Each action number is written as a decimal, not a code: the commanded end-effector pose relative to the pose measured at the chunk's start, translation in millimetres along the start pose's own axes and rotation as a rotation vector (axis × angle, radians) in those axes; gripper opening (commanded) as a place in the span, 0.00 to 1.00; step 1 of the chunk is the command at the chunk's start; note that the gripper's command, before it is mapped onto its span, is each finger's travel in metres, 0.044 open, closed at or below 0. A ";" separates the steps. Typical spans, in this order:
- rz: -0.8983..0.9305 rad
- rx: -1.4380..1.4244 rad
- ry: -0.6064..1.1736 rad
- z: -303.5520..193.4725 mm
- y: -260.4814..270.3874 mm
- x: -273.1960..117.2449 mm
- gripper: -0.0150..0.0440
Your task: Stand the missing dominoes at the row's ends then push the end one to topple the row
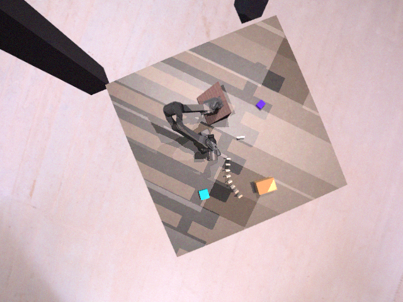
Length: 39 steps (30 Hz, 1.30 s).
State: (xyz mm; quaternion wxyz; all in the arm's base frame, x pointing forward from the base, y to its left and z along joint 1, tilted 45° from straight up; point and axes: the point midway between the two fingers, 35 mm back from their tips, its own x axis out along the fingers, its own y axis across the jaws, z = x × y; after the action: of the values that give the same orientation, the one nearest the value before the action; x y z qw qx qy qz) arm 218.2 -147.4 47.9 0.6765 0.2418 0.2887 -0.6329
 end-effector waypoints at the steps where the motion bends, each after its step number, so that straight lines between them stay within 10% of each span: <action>1: 0.001 -0.006 0.003 -0.7 0.0 0.3 0.33; 10: 0.001 -0.006 0.004 -0.3 0.1 -8.0 0.30; 22: 0.000 -0.007 0.010 7.1 -0.1 -151.5 0.30; 39: 0.009 -0.637 0.020 46.5 2.1 -154.1 0.30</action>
State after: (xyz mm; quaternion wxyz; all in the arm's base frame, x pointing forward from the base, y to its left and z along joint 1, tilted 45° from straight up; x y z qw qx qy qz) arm 217.1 -56.2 172.9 0.7060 0.1202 0.4071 -0.5669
